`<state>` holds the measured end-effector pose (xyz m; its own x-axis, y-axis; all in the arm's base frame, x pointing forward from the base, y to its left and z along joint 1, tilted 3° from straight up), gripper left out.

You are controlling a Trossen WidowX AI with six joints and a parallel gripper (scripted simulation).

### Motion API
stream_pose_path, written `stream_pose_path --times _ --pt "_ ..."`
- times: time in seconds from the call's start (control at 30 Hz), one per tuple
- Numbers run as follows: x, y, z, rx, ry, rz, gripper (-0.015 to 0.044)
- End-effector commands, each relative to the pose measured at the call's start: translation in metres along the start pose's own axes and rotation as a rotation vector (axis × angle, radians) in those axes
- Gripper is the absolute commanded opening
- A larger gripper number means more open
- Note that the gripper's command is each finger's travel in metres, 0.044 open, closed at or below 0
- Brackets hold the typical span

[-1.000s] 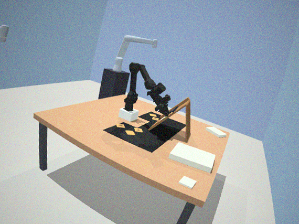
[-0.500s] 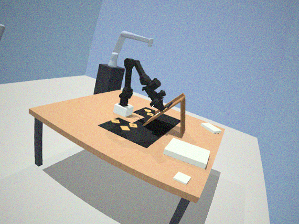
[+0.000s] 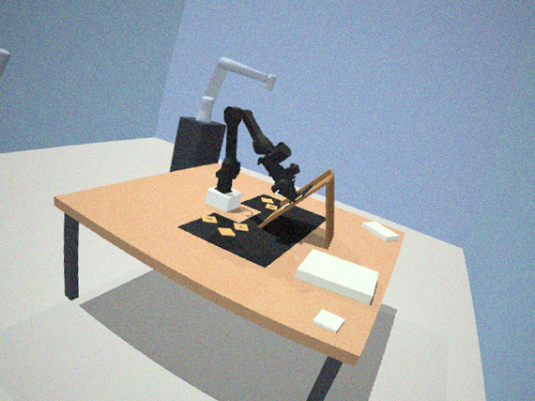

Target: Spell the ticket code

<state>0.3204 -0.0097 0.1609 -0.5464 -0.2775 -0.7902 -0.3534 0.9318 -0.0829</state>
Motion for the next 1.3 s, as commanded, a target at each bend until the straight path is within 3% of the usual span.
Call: stream_pose_path --times 0.0,1.27 --pt "0.000 0.002 0.000 0.004 -0.002 0.005 0.0000" --pt "-0.001 0.021 0.000 0.003 -0.002 0.006 0.0000"
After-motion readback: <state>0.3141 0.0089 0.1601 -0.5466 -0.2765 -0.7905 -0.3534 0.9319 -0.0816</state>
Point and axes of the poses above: the point midway between the two fingers, 35 mm back from their tips, its own z axis out along the fingers, its own y axis across the jaws, x = y × z, the point moved 4 cm from there along -z, back along the fingers, and after that the axes turned 2 degrees about -z, right-handed, at the moved point
